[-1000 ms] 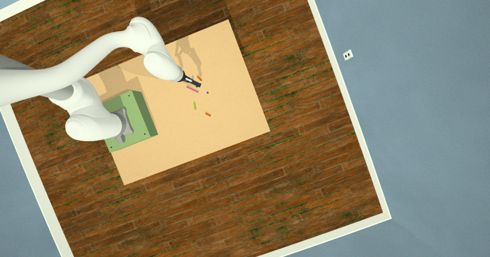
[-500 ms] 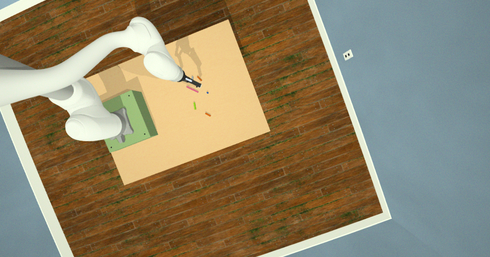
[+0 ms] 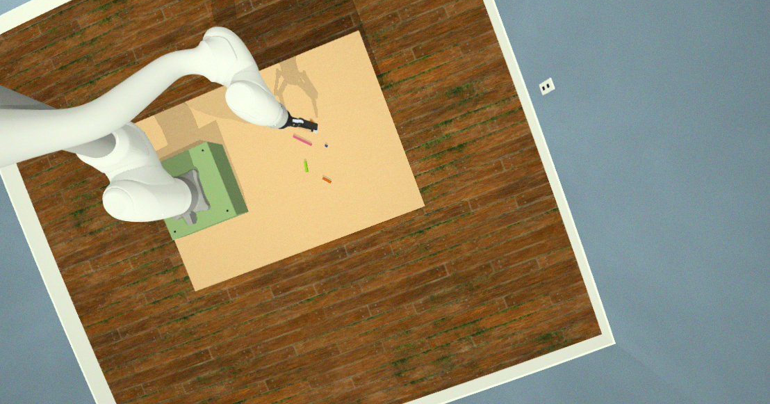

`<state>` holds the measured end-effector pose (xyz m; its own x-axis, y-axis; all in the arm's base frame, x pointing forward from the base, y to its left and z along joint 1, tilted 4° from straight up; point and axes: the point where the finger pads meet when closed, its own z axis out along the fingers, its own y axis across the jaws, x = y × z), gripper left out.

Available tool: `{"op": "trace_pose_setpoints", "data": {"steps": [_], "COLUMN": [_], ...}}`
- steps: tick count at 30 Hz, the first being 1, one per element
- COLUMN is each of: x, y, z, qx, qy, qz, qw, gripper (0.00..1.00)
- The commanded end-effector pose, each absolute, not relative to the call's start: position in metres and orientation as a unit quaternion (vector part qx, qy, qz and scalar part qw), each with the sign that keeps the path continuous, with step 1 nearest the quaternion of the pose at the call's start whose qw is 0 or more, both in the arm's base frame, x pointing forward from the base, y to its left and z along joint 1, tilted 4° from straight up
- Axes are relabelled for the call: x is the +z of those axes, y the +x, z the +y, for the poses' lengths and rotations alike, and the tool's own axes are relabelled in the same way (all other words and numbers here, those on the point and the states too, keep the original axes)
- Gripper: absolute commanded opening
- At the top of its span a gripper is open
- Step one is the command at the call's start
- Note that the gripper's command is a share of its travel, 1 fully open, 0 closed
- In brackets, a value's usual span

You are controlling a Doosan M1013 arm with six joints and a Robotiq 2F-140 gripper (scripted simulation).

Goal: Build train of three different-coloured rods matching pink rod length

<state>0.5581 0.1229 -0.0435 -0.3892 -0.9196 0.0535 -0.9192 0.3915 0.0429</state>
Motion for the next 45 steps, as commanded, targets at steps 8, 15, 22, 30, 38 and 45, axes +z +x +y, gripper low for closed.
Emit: {"op": "trace_pose_setpoints", "data": {"steps": [8, 15, 22, 30, 38, 45], "x": [-0.0456, -0.0456, -0.0456, -0.0456, -0.0456, -0.0456], "y": [0.5537, 0.5537, 0.5537, 0.5537, 0.5537, 0.5537], "z": [0.1238, 0.1239, 0.1239, 0.1239, 0.1239, 0.1239], "qx": [-0.016, -0.020, -0.023, -0.027, -0.028, -0.028], "qy": [0.714, 0.789, 0.861, 0.915, 0.935, 0.935], "qz": [-0.699, -0.613, -0.507, -0.402, -0.353, -0.353], "qw": [0.033, 0.031, 0.029, 0.026, 0.024, 0.024], "gripper": [1.00, 1.00, 1.00, 1.00, 1.00, 1.00]}}
